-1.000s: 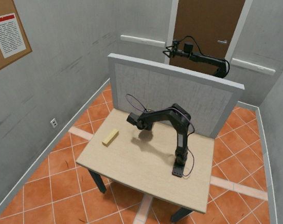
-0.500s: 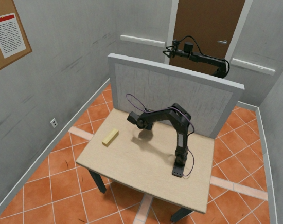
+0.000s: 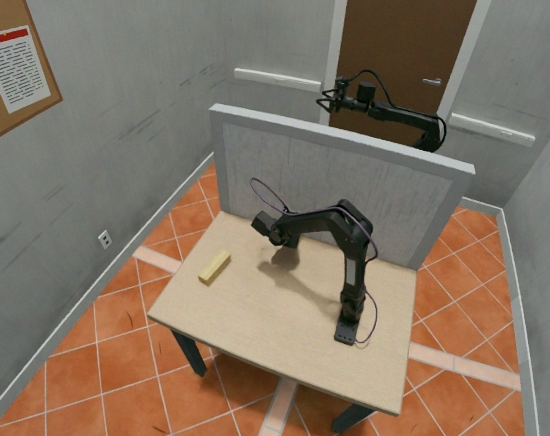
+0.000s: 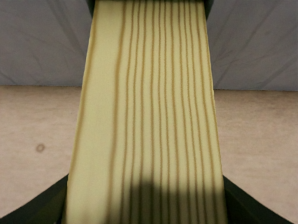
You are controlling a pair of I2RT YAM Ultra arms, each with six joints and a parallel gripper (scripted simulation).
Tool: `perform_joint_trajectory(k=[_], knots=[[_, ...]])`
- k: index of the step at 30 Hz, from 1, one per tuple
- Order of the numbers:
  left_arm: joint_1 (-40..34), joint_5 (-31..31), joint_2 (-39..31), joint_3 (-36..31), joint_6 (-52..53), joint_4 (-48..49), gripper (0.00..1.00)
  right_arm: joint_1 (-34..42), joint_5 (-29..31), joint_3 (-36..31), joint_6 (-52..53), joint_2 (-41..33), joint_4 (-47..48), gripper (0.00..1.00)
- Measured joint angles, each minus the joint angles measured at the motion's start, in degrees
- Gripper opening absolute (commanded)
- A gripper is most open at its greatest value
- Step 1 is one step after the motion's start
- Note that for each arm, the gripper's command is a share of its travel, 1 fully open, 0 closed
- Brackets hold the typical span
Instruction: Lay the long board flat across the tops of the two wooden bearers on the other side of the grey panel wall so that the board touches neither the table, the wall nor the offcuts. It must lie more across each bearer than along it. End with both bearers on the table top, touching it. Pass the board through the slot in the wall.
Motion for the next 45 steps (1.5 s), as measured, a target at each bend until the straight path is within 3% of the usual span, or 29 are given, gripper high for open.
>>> perform_joint_trajectory(k=[45], knots=[[-8.83,-3.45,1.81,2.86,-10.51,5.25,0.0,0.0,0.0,0.0,0.0,0.0,0.0,1.0]])
